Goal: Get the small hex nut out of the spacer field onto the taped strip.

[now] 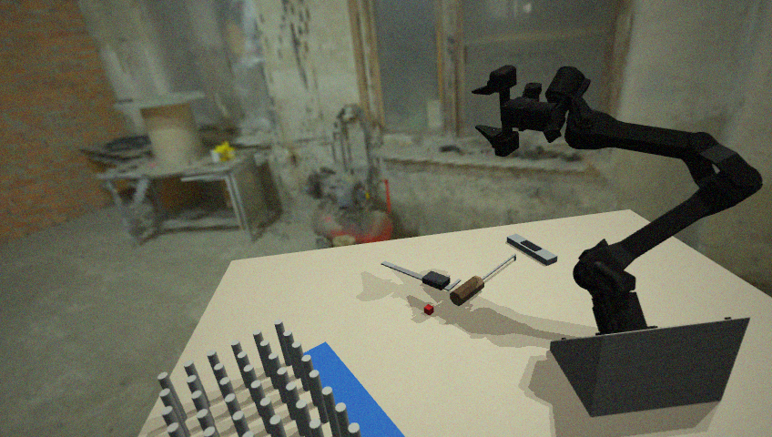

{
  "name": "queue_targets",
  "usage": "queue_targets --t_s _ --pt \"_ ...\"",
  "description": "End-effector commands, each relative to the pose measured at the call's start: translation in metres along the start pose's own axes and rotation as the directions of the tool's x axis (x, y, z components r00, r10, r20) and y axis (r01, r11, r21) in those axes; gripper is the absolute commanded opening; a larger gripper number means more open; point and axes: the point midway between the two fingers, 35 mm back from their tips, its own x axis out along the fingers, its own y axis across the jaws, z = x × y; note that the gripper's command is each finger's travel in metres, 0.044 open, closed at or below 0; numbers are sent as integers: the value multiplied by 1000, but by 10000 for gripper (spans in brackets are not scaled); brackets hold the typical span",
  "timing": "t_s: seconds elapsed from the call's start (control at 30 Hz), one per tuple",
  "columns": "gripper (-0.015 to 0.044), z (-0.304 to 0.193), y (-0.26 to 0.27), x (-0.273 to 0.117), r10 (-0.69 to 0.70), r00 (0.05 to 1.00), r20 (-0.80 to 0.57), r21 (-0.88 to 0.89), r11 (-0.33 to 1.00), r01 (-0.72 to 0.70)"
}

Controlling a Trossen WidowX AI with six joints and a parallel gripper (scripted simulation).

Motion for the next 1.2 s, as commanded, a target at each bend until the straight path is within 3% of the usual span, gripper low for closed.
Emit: queue_targets --t_s 0.0,0.3,0.53,0.93,1.1,1.17 --pt "426 -3 0 1 -1 1000 -6 -7 1000 1" --pt "440 -140 -31 48 -56 946 -321 -310 949 -49" --pt "440 -258 -66 47 -112 822 -558 -484 849 -212" --pt "440 -432 -141 -34 -220 471 -854 -497 616 -612" --pt "440 -483 -174 -89 -263 297 -918 -394 519 -758" --pt "440 -488 -179 -97 -269 273 -924 -377 507 -775"
